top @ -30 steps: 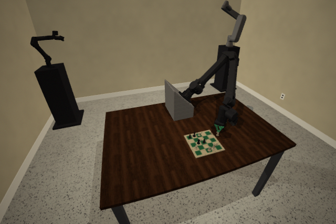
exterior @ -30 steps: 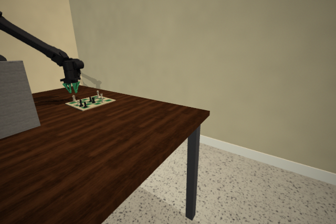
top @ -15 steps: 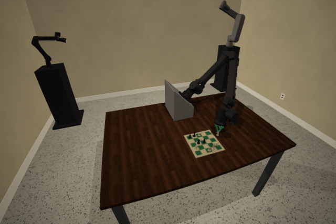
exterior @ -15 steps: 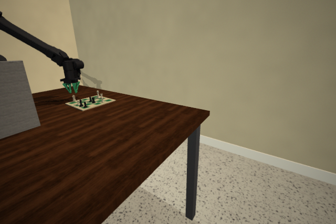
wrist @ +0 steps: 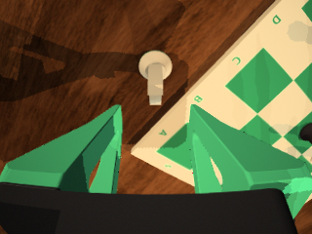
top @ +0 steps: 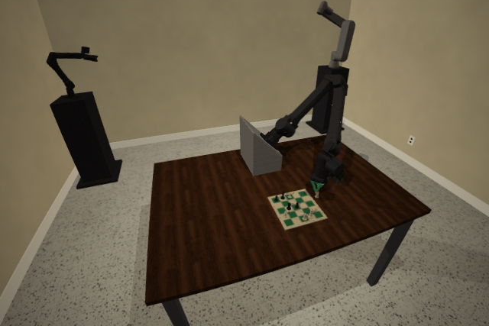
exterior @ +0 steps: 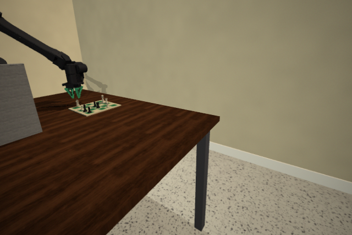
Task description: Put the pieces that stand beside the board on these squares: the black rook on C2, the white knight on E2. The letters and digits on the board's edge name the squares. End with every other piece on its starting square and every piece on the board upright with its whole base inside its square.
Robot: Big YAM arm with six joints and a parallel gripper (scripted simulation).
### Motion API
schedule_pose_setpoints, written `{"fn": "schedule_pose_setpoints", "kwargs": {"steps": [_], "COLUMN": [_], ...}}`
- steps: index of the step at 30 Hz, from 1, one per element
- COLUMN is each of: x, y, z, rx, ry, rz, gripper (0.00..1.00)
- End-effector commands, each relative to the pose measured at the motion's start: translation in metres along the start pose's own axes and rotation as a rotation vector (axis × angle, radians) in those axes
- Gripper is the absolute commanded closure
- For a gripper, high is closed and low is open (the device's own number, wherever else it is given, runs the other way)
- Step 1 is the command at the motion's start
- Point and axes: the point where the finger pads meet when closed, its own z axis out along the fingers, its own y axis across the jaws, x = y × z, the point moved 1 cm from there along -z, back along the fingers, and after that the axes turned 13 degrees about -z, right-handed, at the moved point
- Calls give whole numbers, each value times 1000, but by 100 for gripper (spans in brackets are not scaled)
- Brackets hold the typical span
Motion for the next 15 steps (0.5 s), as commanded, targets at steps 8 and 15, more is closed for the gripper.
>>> {"fn": "schedule_pose_setpoints", "kwargs": {"steps": [8,15], "x": [0,0], "y": [-1,-1], "z": [-3,-3], "rx": [10,10], "ry": [-9,-9], "rz": [-15,-15], "gripper": [63,63]}}
